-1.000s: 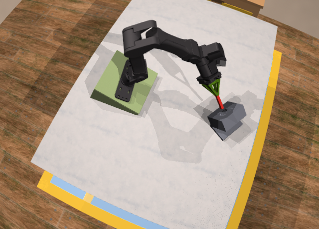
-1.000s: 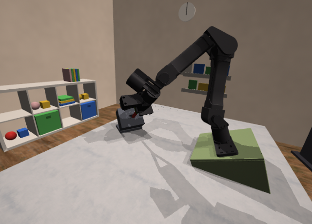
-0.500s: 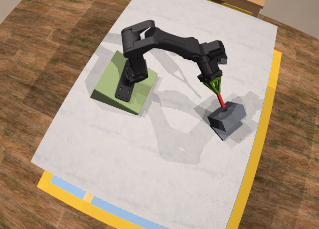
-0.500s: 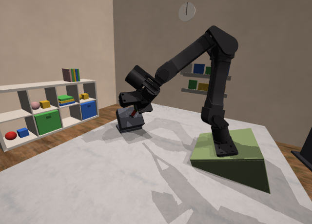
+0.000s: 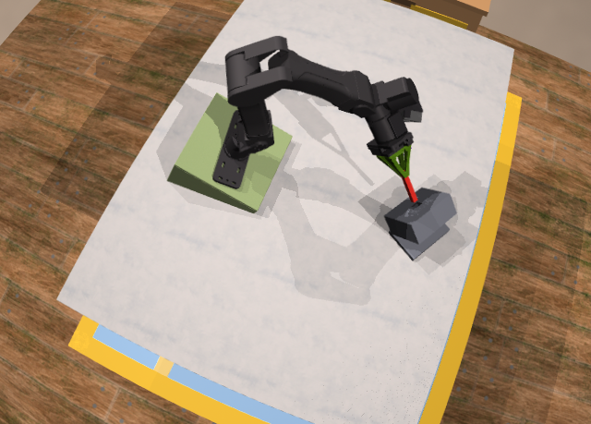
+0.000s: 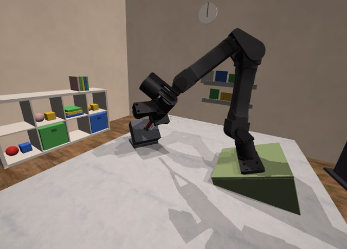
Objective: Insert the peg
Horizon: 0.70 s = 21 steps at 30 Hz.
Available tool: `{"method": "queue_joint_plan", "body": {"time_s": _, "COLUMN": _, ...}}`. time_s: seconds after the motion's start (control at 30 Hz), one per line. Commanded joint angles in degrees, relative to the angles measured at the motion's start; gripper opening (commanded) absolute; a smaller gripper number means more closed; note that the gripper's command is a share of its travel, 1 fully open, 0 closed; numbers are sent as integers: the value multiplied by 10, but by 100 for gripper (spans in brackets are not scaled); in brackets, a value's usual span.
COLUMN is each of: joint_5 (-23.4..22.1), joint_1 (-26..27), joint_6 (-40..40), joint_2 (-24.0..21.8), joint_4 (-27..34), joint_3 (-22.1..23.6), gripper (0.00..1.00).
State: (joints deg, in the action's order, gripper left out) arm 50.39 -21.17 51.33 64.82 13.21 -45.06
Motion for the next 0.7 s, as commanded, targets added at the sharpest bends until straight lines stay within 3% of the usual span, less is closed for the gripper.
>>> {"method": "queue_joint_plan", "body": {"time_s": 0.0, "joint_5": 3, "joint_1": -4, "joint_6": -3, "joint_2": -5, "joint_4": -3, "joint_3": 0, "gripper": 0}}
{"method": "queue_joint_plan", "body": {"time_s": 0.67, "joint_5": 33, "joint_1": -41, "joint_6": -35, "joint_2": -25, "joint_4": 26, "joint_3": 11, "gripper": 0}}
